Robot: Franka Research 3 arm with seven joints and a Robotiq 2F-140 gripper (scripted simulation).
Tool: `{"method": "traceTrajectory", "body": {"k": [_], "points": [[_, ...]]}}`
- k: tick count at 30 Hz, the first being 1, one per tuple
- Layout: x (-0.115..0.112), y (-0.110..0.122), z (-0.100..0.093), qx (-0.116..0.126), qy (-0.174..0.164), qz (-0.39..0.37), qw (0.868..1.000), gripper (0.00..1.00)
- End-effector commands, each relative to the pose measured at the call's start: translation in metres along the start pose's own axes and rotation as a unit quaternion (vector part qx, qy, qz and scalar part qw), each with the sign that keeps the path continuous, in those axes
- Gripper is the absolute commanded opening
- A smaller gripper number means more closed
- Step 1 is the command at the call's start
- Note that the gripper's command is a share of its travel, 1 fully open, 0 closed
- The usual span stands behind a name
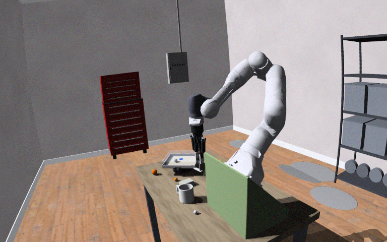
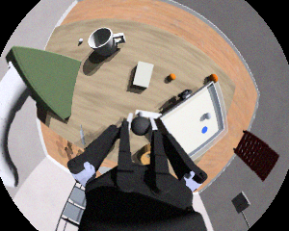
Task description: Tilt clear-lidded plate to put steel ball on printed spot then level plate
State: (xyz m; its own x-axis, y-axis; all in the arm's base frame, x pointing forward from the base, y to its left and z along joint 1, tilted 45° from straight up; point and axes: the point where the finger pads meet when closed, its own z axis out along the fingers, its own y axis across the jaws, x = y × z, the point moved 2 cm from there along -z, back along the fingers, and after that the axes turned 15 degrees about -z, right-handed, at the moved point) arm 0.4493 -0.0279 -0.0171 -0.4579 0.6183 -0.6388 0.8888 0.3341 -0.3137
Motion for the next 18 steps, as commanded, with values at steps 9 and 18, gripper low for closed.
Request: {"method": "traceTrajectory", "body": {"k": [9, 18], "points": [[0.0019, 0.0018, -0.0018, -0.001, 0.001, 0.001, 1.0, 0.0], [-0.0011, 0.0017, -0.0032, -0.001, 0.001, 0.001, 1.0, 0.0]]}}
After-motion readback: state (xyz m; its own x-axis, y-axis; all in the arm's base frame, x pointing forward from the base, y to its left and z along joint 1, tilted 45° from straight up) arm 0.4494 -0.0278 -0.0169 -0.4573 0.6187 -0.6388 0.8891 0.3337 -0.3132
